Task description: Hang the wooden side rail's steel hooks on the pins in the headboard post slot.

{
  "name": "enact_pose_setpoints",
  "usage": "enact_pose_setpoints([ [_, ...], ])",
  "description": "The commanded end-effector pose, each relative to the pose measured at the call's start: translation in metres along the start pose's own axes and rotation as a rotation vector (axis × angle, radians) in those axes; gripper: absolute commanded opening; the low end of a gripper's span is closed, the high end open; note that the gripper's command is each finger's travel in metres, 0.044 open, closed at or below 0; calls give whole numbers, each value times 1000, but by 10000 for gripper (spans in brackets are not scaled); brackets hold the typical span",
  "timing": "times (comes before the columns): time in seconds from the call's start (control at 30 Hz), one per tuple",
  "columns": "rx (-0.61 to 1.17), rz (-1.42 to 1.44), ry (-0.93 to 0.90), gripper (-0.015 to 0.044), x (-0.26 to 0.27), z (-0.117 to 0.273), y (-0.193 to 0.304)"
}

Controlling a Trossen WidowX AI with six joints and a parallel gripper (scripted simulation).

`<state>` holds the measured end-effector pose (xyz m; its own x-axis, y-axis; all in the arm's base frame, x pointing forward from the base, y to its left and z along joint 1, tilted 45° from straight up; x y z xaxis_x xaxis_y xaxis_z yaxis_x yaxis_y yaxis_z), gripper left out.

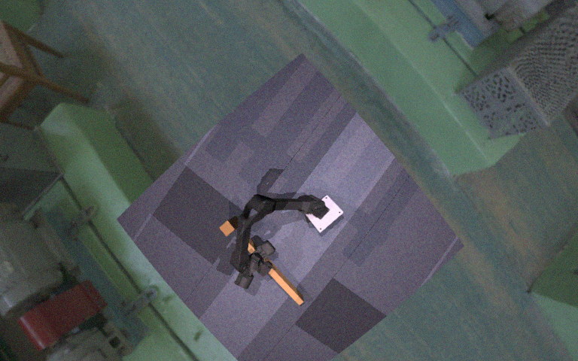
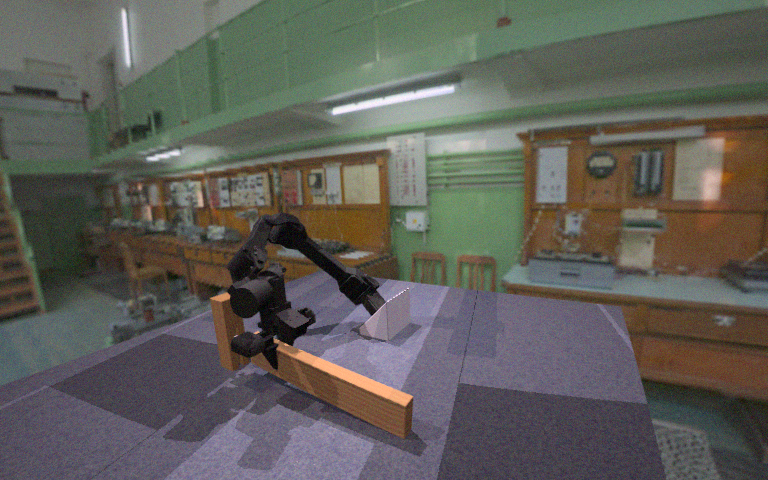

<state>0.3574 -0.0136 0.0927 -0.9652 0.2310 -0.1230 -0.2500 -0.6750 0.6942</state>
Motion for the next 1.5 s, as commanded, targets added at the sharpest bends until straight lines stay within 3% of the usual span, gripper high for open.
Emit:
enact_pose_setpoints([
  [0.0,-4,-1,10,0,-1,4,1],
  [1.47,-4,-1,10,0,-2,4,6],
])
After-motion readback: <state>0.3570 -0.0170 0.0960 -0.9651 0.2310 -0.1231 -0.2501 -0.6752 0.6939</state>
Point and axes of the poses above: the point midway between the two fingers, 35 mm back from their tips, its own z axis back along the fingers, its own x axis across the jaws, y = z × x, the point moved 5 cm from there along z, back along the fingers, and after that the axes turned 8 degrees about -z, right-handed, at the moved point
